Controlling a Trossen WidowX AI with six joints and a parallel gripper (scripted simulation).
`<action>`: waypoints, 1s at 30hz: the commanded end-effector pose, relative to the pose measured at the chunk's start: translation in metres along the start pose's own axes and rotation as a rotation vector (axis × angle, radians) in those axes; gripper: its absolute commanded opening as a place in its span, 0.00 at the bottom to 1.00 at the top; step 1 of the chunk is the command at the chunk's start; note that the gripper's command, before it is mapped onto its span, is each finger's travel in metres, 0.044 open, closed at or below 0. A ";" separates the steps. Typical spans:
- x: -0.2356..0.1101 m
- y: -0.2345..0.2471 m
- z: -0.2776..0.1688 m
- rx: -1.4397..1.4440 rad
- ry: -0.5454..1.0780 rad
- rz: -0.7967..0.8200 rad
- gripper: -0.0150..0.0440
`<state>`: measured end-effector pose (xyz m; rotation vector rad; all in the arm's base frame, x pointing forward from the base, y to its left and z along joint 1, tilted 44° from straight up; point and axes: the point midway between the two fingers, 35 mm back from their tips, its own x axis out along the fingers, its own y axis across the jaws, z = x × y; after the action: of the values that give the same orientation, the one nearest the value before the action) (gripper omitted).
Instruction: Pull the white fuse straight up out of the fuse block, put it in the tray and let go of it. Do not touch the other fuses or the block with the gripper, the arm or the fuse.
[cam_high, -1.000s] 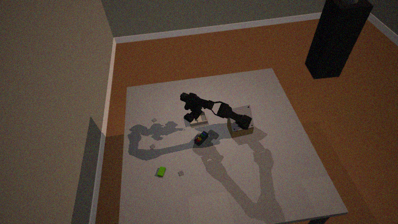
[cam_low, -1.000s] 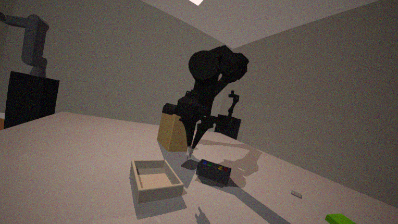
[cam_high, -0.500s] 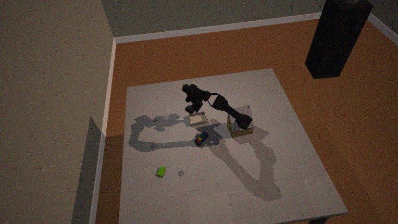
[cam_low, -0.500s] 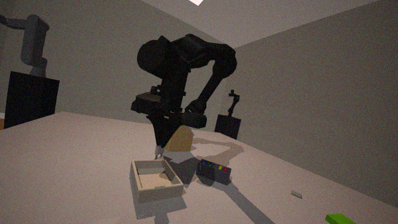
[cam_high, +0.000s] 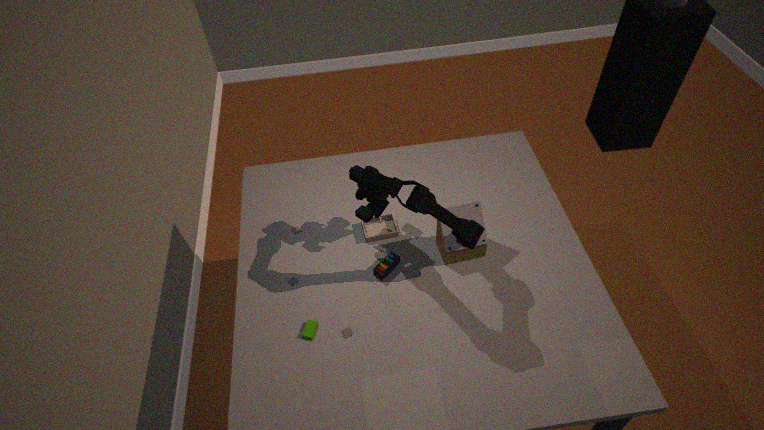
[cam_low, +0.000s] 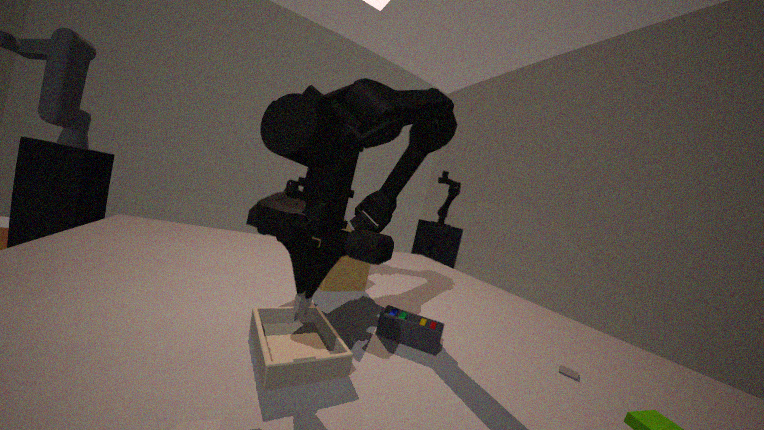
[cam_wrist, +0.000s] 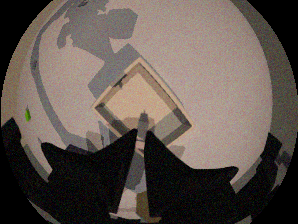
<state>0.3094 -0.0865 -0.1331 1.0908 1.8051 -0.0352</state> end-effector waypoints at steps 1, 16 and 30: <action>0.011 -0.002 -0.002 0.010 0.016 0.002 0.25; 0.025 -0.002 -0.003 0.010 0.016 0.002 0.25; 0.019 -0.001 -0.002 0.002 0.009 -0.001 0.81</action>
<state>0.3049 -0.0717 -0.1483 1.0940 1.8141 -0.0327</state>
